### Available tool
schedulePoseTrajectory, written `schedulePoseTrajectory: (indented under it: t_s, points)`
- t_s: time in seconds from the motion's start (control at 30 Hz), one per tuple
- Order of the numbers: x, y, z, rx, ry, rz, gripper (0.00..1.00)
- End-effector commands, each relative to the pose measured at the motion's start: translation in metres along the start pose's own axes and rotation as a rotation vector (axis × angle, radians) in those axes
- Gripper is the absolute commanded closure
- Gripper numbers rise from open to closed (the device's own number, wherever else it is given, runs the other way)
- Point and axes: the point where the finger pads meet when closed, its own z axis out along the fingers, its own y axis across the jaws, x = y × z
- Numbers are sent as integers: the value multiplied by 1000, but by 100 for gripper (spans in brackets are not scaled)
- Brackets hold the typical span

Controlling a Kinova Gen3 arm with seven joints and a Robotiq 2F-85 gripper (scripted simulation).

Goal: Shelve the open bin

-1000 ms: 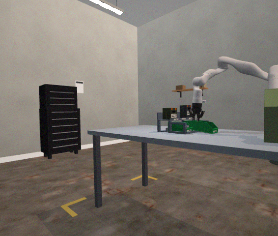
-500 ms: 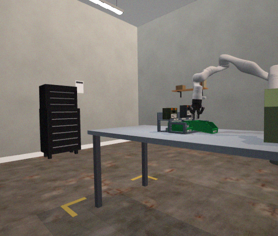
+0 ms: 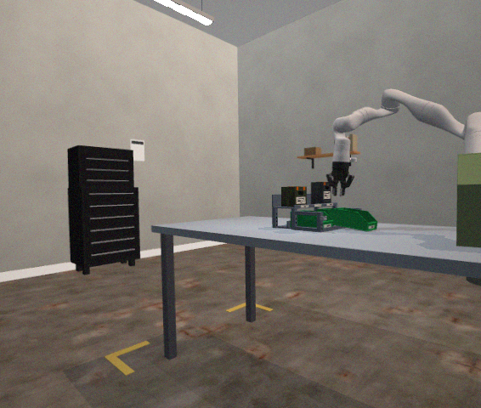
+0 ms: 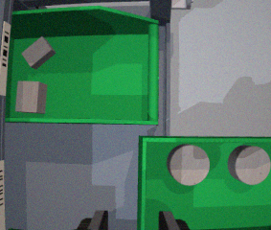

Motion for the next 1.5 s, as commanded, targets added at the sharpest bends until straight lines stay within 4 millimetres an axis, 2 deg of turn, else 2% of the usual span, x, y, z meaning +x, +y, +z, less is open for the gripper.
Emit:
schedulePoseTrajectory:
  t_s: [0.0, 0.3, 0.7, 0.87, 1.47]
  points:
    - [0, -1, -2, 3, -1, 0, 61]
    - [0, -2, -9, 3, -1, 0, 61]
    - [0, -2, -9, 3, -1, 0, 61]
    - [0, -1, -3, 3, -1, 0, 61]
    - [0, -1, 0, 3, -1, 0, 61]
